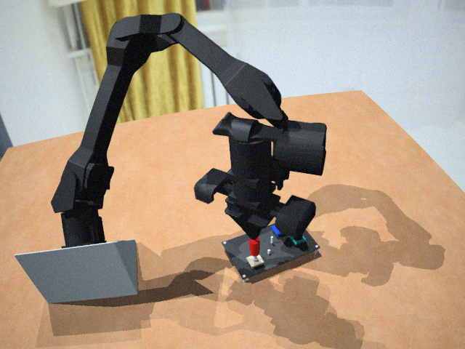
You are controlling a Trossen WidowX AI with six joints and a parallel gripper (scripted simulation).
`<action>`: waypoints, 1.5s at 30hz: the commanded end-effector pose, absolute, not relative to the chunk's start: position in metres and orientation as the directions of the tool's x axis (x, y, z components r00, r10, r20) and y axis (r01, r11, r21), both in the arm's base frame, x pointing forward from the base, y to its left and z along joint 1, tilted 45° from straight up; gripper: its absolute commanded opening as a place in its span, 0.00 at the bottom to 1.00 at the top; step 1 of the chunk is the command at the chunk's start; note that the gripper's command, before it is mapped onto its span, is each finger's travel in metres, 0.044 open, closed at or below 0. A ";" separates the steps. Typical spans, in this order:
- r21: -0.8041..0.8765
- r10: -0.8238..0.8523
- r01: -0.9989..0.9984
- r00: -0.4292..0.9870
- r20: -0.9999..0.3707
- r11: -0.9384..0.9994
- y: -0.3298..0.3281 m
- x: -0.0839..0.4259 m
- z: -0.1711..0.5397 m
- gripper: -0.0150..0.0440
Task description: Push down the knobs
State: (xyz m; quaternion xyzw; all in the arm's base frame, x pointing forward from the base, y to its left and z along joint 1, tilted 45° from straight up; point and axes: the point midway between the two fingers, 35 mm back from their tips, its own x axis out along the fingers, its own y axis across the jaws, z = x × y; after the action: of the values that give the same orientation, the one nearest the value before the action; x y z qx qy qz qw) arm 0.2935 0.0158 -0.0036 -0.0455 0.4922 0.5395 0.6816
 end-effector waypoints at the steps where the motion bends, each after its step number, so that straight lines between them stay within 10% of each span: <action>1: 0.474 0.694 -0.776 -0.066 -0.717 0.415 0.017 0.293 -0.004 0.25; 45: 0.474 0.695 -0.776 -0.066 -0.716 0.415 0.021 0.293 -0.008 0.25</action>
State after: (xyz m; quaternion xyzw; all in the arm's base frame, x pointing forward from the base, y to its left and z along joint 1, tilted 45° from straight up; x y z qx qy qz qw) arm 0.2926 0.0200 -0.0080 -0.0444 0.4924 0.5394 0.6817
